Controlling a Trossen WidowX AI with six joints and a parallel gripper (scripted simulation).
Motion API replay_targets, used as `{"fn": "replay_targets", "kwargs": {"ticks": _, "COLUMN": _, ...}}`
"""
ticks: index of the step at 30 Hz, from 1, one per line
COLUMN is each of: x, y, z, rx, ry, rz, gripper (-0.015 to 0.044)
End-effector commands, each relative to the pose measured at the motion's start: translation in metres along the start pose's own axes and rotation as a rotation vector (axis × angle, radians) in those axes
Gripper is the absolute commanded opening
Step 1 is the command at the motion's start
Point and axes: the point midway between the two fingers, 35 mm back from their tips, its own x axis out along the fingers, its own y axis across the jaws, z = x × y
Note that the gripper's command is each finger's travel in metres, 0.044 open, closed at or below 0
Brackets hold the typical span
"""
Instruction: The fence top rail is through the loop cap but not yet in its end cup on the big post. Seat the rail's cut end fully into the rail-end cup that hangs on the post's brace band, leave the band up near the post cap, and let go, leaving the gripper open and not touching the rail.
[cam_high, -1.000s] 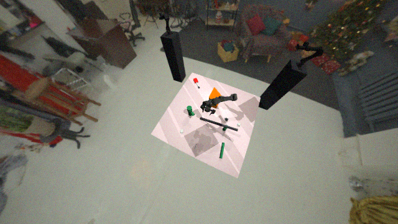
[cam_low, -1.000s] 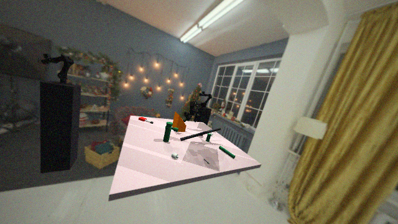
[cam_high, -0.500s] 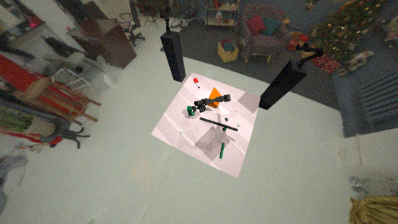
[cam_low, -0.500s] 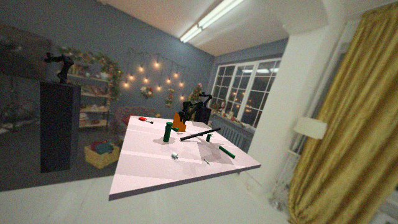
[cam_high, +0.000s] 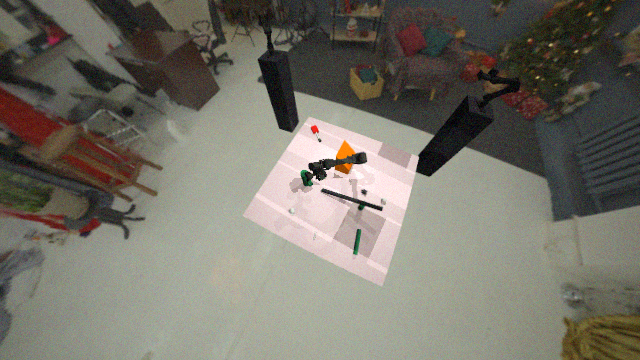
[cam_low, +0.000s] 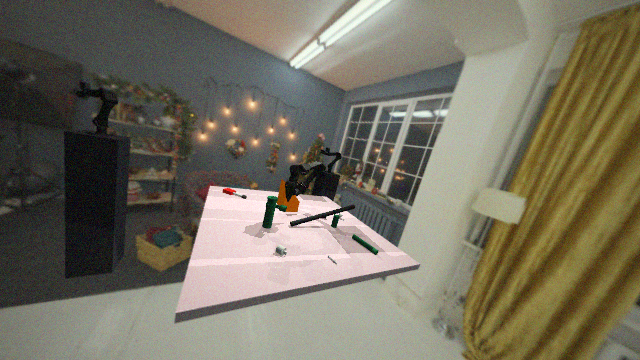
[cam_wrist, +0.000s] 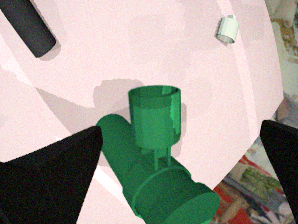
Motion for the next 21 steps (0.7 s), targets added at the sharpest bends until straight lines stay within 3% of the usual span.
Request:
{"fn": "replay_targets", "kwargs": {"ticks": 1, "x": 0.018, "y": 0.015, "z": 0.000, "rx": 0.008, "ry": 0.002, "rz": 0.022, "gripper": 0.0440}}
{"fn": "replay_targets", "kwargs": {"ticks": 21, "x": 0.043, "y": 0.014, "z": 0.000, "rx": 0.008, "ry": 0.002, "rz": 0.021, "gripper": 0.0440}}
